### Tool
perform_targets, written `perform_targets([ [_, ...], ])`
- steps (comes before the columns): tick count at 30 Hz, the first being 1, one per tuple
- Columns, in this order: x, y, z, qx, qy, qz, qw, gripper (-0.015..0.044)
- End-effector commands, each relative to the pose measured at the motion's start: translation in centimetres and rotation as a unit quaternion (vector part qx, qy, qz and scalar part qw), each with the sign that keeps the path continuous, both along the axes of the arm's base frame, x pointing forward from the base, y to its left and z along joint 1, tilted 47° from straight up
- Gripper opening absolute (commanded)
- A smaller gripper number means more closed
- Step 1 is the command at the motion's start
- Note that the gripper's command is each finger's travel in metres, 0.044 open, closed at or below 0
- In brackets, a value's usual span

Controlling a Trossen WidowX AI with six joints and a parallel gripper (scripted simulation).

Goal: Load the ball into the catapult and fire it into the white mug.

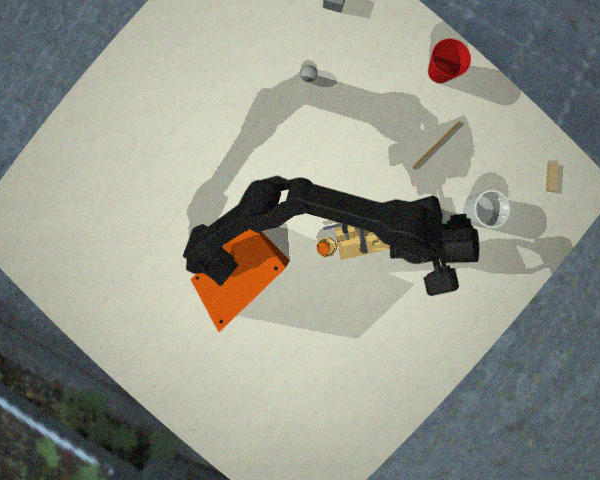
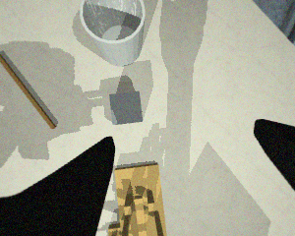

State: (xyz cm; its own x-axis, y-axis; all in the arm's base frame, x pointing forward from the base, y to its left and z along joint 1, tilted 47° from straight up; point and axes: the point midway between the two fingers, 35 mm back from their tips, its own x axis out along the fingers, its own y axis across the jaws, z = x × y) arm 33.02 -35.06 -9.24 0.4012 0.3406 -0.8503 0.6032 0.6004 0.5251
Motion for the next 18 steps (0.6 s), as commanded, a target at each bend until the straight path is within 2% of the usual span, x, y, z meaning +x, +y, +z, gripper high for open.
perform_targets([
  [1,2.5,-2.5,0.3,-0.032,-0.043,-0.024,0.998,0.0440],
  [8,6.4,-6.5,1.7,-0.085,-0.123,-0.057,0.987,0.0440],
  [18,7.0,-6.5,1.9,-0.086,-0.127,-0.054,0.987,0.0440],
])
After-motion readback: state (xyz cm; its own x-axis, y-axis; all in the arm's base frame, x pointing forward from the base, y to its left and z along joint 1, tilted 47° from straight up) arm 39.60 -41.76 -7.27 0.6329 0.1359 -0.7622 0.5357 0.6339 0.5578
